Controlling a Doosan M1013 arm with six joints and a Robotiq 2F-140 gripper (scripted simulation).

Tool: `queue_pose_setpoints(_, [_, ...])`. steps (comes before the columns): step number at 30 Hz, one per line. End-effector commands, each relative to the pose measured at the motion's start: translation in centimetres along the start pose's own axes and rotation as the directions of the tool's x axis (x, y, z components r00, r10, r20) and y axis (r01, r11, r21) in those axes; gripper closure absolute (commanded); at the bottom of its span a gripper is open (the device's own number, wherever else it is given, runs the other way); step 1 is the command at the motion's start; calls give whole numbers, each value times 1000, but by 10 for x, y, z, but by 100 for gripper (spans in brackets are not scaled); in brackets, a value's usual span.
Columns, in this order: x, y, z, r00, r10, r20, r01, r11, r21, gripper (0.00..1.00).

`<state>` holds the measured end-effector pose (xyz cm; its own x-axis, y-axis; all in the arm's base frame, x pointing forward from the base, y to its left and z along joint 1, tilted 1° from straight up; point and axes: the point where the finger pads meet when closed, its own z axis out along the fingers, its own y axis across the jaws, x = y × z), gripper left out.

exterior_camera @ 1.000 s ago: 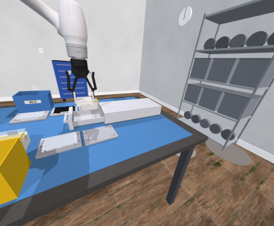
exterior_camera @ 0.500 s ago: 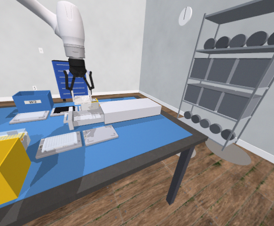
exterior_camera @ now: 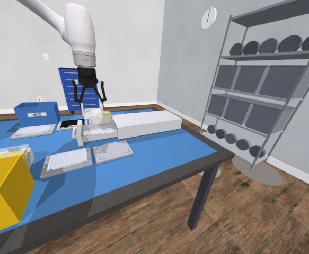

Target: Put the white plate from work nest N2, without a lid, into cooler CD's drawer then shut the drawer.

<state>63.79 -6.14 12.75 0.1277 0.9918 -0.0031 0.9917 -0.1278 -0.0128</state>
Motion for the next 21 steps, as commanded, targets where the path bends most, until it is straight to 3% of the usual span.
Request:
queue_pose_setpoints(1, [0,0,3,1000,0,0,0,1000,0,100])
queue_pose_setpoints(21, [-1,0,27,1000,0,0,0,1000,0,100])
